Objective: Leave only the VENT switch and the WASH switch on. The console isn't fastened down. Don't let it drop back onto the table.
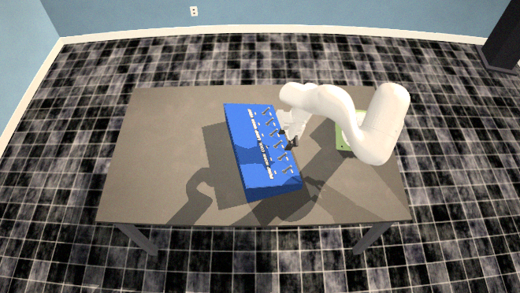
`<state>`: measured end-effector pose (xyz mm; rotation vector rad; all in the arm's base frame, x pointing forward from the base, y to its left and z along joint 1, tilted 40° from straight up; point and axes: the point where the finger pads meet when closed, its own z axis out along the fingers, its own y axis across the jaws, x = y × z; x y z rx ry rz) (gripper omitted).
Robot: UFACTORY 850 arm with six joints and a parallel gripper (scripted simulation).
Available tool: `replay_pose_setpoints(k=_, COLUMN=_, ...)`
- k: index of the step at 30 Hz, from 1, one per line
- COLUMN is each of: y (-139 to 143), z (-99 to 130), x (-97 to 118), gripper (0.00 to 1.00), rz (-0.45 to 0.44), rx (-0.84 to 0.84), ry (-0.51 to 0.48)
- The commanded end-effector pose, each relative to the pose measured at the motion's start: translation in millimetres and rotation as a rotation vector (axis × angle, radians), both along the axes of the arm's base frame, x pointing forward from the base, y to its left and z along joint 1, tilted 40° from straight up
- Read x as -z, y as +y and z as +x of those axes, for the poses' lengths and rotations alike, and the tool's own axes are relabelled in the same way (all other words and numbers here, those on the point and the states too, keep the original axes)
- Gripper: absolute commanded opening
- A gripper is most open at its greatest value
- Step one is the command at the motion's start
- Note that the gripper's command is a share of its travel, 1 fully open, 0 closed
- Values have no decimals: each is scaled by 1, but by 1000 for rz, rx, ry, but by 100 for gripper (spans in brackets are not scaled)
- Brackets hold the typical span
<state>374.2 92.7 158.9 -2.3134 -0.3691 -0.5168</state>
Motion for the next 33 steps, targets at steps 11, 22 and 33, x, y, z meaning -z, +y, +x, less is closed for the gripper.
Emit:
replay_pose_setpoints(k=11, y=-1, z=1, x=1, gripper=100, rz=0, rx=0, ry=-1)
replay_pose_setpoints(k=22, y=-15, z=9, x=12, gripper=100, rz=0, rx=0, ry=-1)
replay_pose_setpoints(k=33, y=-37, z=22, x=31, gripper=100, rz=0, rx=0, ry=-1)
